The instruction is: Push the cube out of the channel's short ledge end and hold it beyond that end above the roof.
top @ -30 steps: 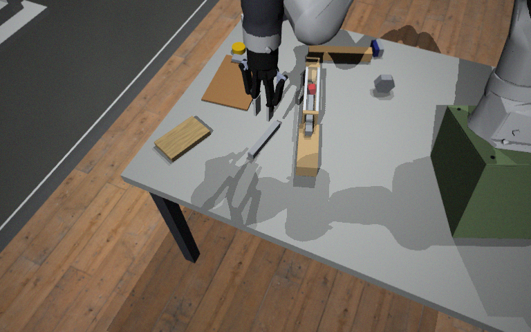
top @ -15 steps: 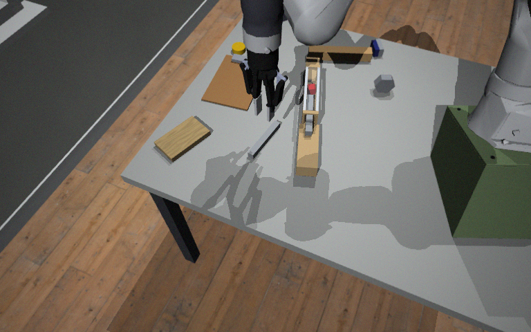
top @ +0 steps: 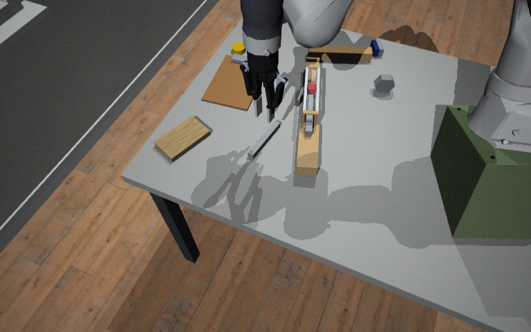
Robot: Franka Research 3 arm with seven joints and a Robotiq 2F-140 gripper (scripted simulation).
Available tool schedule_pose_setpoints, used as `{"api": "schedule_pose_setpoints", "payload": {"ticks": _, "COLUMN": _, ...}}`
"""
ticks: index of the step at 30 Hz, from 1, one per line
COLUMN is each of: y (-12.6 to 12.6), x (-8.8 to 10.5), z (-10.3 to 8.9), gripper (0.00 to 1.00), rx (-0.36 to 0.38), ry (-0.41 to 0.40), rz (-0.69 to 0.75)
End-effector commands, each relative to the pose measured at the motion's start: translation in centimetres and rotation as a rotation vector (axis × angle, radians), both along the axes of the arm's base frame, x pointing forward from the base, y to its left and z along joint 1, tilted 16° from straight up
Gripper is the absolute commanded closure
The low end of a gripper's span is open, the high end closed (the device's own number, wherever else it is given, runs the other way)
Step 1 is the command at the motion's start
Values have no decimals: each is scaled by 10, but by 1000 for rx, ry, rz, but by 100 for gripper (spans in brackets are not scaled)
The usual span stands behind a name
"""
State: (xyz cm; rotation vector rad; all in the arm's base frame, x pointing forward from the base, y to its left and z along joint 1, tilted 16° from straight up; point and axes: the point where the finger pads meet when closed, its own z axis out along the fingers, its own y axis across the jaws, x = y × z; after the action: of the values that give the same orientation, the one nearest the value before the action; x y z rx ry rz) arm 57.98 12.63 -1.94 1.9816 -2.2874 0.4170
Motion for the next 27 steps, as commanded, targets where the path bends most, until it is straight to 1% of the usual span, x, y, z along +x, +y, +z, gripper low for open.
{"api": "schedule_pose_setpoints", "payload": {"ticks": 1, "y": -3, "x": 2, "z": -15, "gripper": 77, "rx": 1, "ry": -3, "rz": -8}}
{"api": "schedule_pose_setpoints", "payload": {"ticks": 5, "y": -11, "x": 5, "z": -42, "gripper": 77, "rx": 1, "ry": -3, "rz": -8}}
{"api": "schedule_pose_setpoints", "payload": {"ticks": 7, "y": -11, "x": 5, "z": -42, "gripper": 77, "rx": 1, "ry": -3, "rz": -8}}
{"api": "schedule_pose_setpoints", "payload": {"ticks": 10, "y": -16, "x": 8, "z": -61, "gripper": 77, "rx": 1, "ry": -3, "rz": -8}}
{"api": "schedule_pose_setpoints", "payload": {"ticks": 13, "y": -19, "x": 9, "z": -74, "gripper": 77, "rx": 1, "ry": -3, "rz": -8}}
{"api": "schedule_pose_setpoints", "payload": {"ticks": 16, "y": -21, "x": 10, "z": -79, "gripper": 77, "rx": 1, "ry": -3, "rz": -8}}
{"api": "schedule_pose_setpoints", "payload": {"ticks": 24, "y": -21, "x": 10, "z": -81, "gripper": 77, "rx": 1, "ry": -3, "rz": -8}}
{"api": "schedule_pose_setpoints", "payload": {"ticks": 27, "y": -22, "x": 11, "z": -86, "gripper": 77, "rx": 1, "ry": -3, "rz": -8}}
